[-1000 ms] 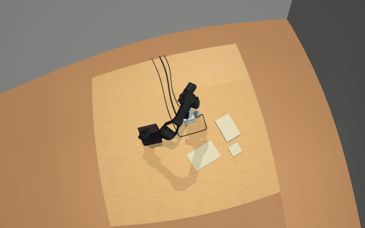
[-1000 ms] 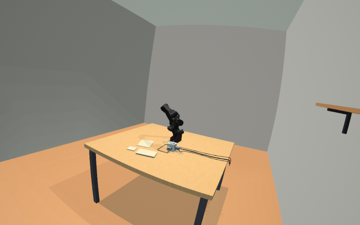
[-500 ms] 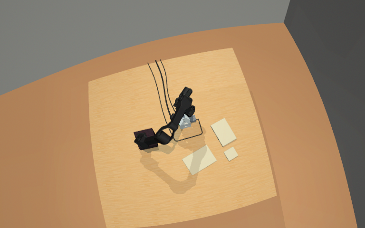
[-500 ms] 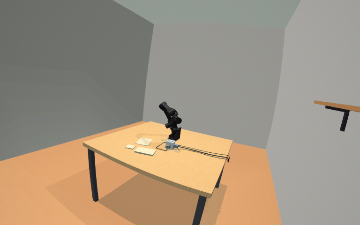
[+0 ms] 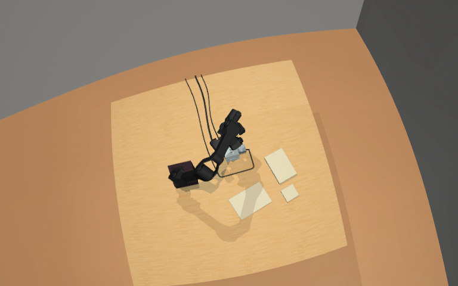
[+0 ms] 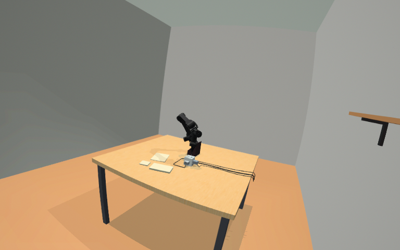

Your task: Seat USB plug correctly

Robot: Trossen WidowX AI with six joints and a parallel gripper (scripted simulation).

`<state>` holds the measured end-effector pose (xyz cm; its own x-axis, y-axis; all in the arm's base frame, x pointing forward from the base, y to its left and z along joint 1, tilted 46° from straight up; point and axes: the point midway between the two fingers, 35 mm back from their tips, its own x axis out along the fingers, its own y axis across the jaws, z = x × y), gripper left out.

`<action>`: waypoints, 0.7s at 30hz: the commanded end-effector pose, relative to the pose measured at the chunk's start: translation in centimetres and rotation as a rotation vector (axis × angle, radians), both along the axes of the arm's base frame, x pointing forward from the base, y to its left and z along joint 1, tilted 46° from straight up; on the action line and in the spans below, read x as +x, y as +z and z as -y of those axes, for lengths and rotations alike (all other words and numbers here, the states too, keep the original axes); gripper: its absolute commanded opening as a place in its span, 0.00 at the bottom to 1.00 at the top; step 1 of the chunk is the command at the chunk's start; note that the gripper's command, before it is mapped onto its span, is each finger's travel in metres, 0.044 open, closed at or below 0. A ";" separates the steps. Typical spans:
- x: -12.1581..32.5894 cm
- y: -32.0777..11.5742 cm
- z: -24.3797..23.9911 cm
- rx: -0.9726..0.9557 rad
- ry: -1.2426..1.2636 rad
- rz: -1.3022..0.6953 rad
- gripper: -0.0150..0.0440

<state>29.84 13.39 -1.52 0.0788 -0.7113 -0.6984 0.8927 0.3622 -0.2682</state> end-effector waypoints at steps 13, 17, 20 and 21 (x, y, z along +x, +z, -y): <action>0.0 0.0 0.0 0.031 -0.287 0.290 0.25; 0.0 0.0 0.0 0.036 -0.332 0.337 0.25; 0.0 0.0 0.0 0.036 -0.332 0.337 0.25; 0.0 0.0 0.0 0.036 -0.332 0.337 0.25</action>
